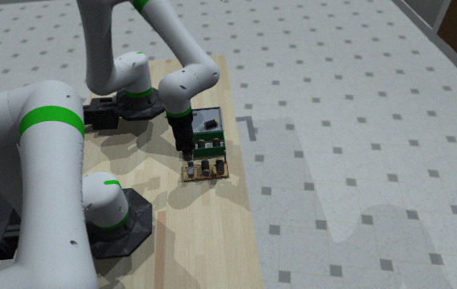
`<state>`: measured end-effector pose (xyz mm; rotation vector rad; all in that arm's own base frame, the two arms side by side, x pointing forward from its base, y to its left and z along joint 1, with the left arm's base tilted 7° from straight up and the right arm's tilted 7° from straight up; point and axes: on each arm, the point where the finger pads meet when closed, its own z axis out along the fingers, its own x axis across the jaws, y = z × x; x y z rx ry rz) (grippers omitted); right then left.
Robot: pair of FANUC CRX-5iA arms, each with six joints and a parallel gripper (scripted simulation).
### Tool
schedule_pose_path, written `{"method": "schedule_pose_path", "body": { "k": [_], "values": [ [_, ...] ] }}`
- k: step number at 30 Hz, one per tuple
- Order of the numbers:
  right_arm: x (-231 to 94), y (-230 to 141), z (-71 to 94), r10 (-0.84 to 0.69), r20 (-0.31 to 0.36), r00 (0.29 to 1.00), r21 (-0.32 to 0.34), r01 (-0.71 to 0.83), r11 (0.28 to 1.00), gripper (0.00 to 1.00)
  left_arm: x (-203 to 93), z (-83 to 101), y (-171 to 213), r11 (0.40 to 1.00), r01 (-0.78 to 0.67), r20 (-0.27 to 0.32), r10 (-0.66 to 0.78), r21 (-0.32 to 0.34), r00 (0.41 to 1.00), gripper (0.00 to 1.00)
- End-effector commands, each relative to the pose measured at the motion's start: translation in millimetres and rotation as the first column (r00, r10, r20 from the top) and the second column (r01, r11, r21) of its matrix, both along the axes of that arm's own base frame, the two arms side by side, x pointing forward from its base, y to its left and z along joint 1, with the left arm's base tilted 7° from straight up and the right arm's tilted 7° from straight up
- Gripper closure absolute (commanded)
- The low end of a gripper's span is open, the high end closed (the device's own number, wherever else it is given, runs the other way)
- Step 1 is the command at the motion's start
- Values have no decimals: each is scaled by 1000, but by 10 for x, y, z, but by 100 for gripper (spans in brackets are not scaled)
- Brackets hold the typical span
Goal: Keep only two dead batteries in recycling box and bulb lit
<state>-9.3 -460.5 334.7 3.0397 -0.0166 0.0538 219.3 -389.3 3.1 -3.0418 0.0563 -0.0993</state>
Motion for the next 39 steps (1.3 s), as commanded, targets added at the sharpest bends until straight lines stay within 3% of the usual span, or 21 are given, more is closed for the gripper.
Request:
{"method": "schedule_pose_path", "body": {
  "k": [1,19,21,24,26,28,39],
  "values": [
    [-57,7,82,-13,-5,1000,-13,13,1000,0,-16,71,-69,1000,-6,2,6,-12,1000,43],
    [-57,7,82,-13,-5,1000,-13,13,1000,0,-15,63,-68,1000,-19,3,19,-13,1000,43],
    [-57,7,82,-13,-5,1000,-13,13,1000,0,-5,-79,-55,1000,-19,3,19,-13,1000,43],
    [-57,7,82,-13,-5,1000,-13,13,1000,0,26,-491,-14,1000,-20,4,20,-12,1000,43],
    [-57,7,82,-13,-5,1000,-13,13,1000,0,26,-491,-14,1000,-20,4,20,-12,1000,43],
    [-57,7,82,-13,-5,1000,-13,13,1000,0,36,-623,-1,1000,-20,4,20,-12,1000,43],
    [-57,7,82,-13,-5,1000,-13,13,1000,0,36,-631,0,1000,-20,4,20,-12,1000,43]
  ]
}}
